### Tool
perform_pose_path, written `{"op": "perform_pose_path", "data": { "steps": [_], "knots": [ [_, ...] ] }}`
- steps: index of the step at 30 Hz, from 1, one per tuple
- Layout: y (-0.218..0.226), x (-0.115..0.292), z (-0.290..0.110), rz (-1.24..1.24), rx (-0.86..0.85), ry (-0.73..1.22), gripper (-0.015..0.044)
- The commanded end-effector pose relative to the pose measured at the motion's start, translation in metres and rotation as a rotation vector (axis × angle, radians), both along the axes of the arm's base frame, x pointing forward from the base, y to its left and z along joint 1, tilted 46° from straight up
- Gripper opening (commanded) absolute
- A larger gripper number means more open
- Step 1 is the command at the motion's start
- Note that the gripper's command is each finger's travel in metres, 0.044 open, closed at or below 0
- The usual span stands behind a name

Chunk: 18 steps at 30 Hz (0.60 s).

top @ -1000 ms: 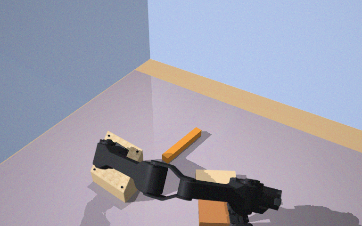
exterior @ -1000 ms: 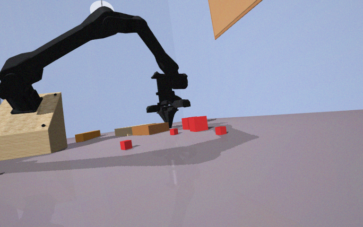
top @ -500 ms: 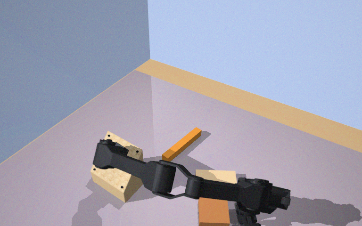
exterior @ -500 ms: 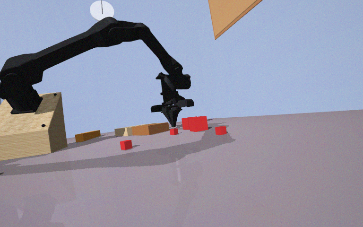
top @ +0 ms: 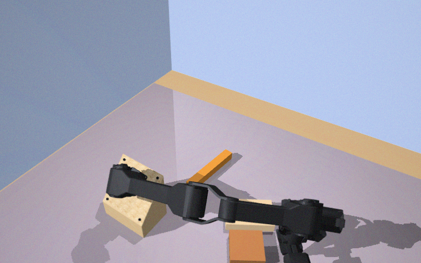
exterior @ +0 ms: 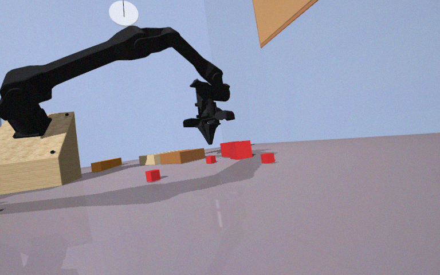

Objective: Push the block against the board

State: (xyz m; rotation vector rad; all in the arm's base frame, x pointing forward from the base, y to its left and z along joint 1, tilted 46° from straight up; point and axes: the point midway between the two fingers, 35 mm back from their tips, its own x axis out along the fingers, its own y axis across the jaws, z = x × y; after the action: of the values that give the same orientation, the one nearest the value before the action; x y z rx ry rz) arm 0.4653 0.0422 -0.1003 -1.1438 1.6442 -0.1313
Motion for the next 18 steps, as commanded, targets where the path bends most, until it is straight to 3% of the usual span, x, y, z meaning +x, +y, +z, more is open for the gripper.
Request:
{"op": "perform_pose_path", "data": {
  "steps": [1,15,18],
  "knots": [
    [0.016,0.002,0.015,0.003,0.01,-0.019,0.0],
    [0.022,-0.041,0.005,-0.042,0.014,-0.064,0.0],
    [0.003,-0.038,-0.015,-0.042,0.013,-0.064,0.0]
  ]
}}
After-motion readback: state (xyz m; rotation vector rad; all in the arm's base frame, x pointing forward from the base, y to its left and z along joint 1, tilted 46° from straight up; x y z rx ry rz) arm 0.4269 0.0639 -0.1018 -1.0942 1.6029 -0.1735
